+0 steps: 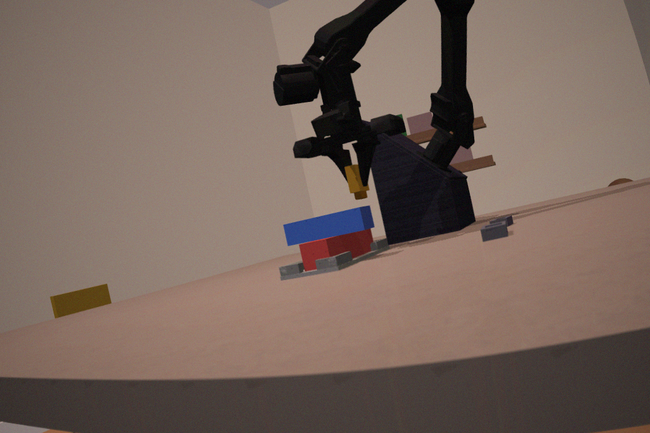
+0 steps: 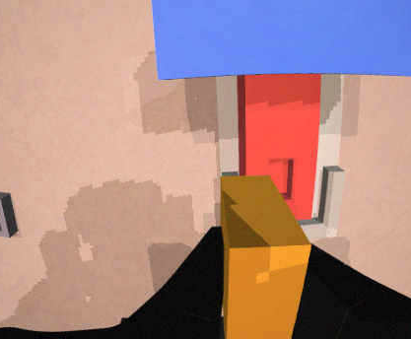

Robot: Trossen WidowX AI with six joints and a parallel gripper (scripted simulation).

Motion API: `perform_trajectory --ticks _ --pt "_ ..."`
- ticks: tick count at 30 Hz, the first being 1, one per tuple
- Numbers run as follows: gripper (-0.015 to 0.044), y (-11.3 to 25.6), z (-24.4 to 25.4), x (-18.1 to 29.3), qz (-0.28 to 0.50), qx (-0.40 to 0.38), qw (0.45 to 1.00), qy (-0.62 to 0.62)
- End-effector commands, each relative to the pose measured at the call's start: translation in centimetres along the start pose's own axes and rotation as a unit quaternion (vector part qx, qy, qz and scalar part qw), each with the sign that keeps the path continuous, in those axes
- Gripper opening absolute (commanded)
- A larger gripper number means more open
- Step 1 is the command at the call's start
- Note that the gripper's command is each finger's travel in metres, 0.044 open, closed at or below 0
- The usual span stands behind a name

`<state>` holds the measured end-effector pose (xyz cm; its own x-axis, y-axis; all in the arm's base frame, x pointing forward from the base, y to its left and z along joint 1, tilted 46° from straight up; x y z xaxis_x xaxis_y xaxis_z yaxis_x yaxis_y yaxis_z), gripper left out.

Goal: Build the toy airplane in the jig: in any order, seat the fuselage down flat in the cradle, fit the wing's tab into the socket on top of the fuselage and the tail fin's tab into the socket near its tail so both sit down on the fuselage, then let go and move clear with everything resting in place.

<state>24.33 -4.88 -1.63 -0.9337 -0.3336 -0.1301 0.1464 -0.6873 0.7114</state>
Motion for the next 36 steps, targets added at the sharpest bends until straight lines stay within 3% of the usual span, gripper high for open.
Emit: perform_trajectory --ticks 1,9,12,36 --pt "0.0 -0.5 -1.2 0.5 0.001 0.001 1.0 0.007" --pt "0.0 -1.4 -3.0 1.4 -0.001 -0.002 1.0 0.016" --pt "0.0065 -1.3 -3.0 1.3 -0.001 -0.002 1.0 0.016" --pt "0.0065 -1.8 -3.2 1.4 -0.001 -0.002 1.0 0.016"
Point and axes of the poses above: the point midway between the two fingers, 35 mm back from their tips, its own y axis back along the fingers, its own z axis across the jaws, x = y × z, the point moved 5 cm from there along y, back along the fingers, and after that the axes turned 12 degrees about y, right-handed, at the moved point
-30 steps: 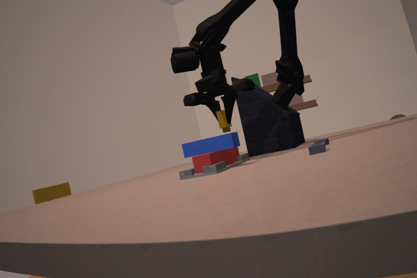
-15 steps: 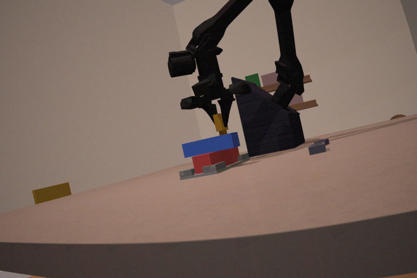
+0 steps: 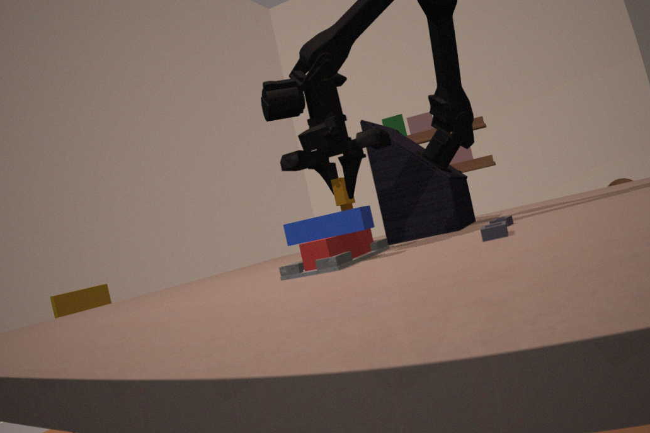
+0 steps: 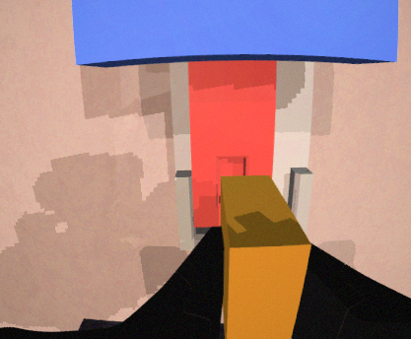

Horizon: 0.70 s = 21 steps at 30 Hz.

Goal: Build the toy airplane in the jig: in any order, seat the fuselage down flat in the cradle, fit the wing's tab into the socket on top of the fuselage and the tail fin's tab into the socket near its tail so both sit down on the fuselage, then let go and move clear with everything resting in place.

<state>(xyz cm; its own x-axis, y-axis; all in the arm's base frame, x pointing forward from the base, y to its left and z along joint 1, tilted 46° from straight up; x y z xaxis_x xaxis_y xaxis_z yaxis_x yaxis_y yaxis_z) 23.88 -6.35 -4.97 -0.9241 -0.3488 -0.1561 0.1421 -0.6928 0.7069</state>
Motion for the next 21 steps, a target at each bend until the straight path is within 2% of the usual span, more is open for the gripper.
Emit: perform_trajectory --ticks 1,21 --pt "0.0065 -0.5 -0.1 0.0 0.002 0.001 1.0 0.001" --pt "0.0065 -3.7 0.0 0.1 0.002 0.0 1.0 0.001"
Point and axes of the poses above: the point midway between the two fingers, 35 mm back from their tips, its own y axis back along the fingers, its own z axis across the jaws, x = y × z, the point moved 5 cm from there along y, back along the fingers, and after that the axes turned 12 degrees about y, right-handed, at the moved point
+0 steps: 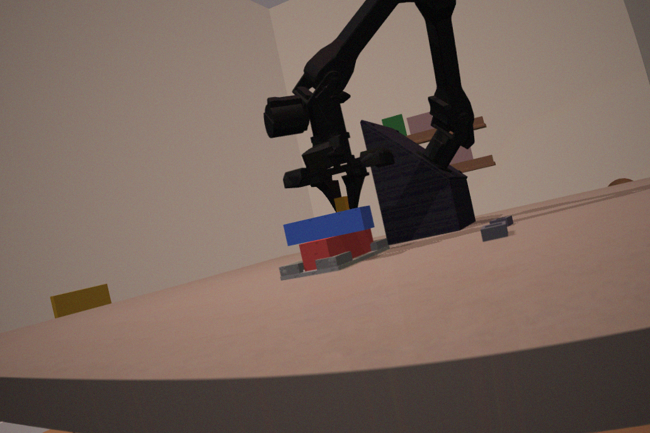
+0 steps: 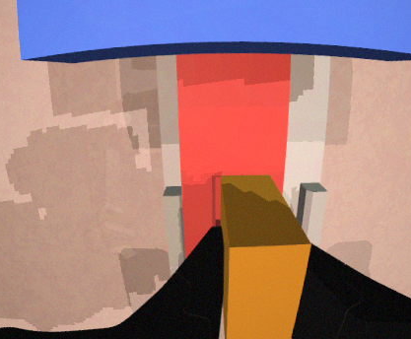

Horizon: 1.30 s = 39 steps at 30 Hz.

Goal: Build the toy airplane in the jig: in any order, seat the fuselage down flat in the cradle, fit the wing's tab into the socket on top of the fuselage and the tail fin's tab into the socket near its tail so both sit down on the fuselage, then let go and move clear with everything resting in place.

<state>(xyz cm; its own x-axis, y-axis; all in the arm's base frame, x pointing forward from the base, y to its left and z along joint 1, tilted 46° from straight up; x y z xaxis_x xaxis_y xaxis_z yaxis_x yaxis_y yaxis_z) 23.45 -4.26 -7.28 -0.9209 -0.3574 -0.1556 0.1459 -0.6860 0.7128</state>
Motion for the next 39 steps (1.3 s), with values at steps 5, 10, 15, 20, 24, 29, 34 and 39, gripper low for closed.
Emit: perform_trajectory --ticks 5,10,15,20,24,29,34,39 --pt "0.0065 -0.82 0.13 0.07 -0.001 -0.003 1.0 -0.002" --pt "0.0065 -0.85 0.11 0.1 -0.001 -0.003 1.0 -0.002" --pt "0.0065 -0.85 0.11 0.1 -0.001 -0.003 1.0 -0.002" --pt "0.0065 -0.92 0.11 0.15 -0.001 -0.003 1.0 -0.002" --pt "0.0058 -0.74 0.09 0.11 -0.002 -0.002 1.0 -0.001" --pt "0.0005 -0.74 0.09 0.11 -0.002 -0.002 1.0 -0.001" --pt "0.0026 -0.74 0.09 0.11 -0.002 -0.002 1.0 -0.001" --pt "0.0157 -0.74 0.09 0.11 -0.002 -0.002 1.0 -0.001"
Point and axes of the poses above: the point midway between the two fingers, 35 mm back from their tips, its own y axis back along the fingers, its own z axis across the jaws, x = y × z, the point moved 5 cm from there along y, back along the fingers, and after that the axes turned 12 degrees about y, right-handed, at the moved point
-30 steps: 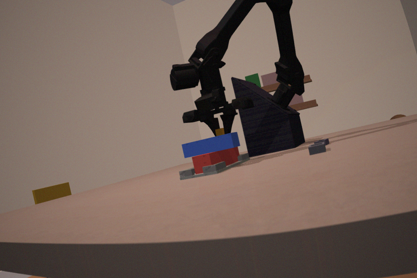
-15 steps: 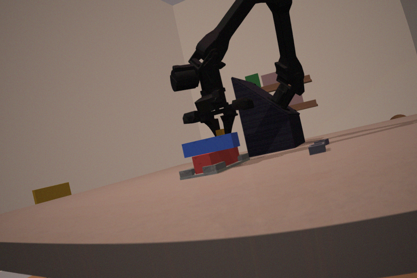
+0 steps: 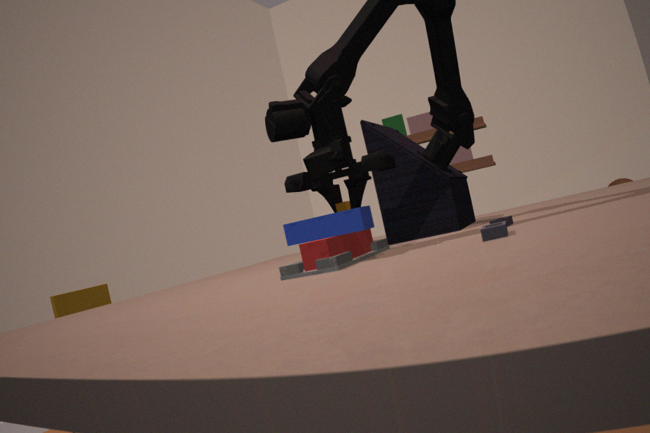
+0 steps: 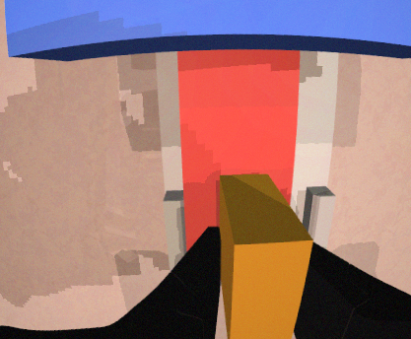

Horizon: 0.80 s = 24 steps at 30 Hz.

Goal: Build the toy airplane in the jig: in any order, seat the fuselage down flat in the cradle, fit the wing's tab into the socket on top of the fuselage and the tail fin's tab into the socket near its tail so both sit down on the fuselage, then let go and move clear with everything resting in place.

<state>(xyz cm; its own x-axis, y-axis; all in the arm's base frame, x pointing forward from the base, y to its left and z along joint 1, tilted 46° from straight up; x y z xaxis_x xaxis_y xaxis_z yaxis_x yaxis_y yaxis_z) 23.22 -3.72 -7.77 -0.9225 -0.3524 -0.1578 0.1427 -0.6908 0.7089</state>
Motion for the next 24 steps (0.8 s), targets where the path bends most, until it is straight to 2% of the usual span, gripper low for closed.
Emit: perform_trajectory --ticks 1,4,11,17,24 --pt "0.0184 0.0 0.0 0.0 0.001 0.0 1.0 0.0" --pt "0.026 0.0 0.0 0.0 0.001 0.0 1.0 0.0" --pt "0.026 0.3 0.0 0.0 0.001 0.0 1.0 0.0" --pt "0.026 9.0 -0.1 -0.1 0.002 0.001 1.0 -0.001" --pt "0.026 9.3 -0.4 -0.4 0.002 0.001 1.0 -0.001"
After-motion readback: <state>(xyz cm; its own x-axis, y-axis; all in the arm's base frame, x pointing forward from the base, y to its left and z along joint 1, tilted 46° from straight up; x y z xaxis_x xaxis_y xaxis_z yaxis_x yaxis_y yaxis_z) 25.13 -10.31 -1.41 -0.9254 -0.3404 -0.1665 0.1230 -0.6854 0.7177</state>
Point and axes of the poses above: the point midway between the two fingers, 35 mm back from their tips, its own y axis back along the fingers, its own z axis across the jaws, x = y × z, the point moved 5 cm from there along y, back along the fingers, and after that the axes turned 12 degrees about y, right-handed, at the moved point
